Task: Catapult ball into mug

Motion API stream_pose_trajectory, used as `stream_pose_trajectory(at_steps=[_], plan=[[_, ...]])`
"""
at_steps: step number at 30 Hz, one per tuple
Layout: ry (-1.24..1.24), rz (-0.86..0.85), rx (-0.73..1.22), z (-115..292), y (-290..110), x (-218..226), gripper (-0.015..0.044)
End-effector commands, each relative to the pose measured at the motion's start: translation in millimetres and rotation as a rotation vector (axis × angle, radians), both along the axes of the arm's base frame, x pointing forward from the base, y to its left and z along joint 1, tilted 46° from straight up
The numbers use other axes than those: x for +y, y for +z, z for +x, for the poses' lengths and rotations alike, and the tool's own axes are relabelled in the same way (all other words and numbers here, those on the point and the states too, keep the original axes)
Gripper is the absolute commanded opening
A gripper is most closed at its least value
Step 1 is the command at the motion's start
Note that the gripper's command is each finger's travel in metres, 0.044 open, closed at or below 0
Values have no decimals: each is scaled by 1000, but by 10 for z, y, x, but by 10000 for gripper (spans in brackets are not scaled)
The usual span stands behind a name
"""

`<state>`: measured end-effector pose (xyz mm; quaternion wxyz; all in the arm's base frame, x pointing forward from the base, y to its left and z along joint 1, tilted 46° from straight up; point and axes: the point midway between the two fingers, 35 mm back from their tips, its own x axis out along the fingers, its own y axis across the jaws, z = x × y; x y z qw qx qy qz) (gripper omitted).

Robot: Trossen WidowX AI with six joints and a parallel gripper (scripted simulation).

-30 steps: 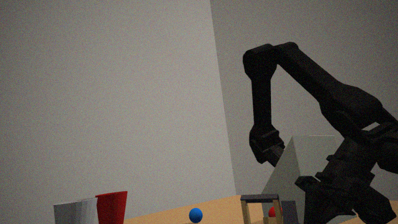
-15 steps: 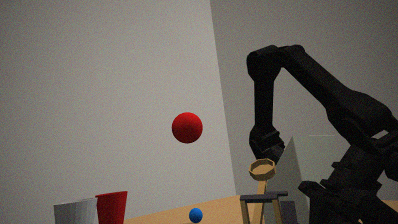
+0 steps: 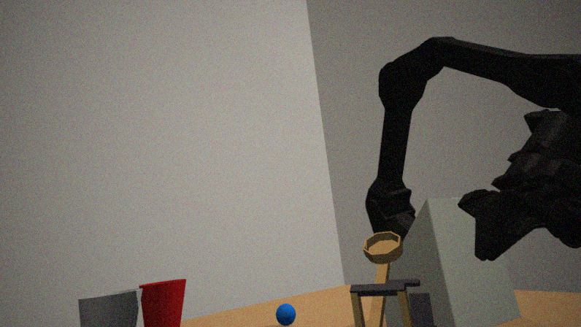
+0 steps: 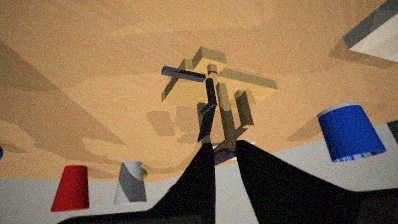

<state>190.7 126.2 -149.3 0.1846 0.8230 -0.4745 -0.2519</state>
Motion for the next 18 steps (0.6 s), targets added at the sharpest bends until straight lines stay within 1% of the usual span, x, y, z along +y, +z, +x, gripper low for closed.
stream_pose_trajectory(at_steps=[1,12,18], plan=[[-37,49,-39,77,-34,22,158],[-187,268,-224,426,-115,189,440],[-272,391,-333,654,-145,296,440]])
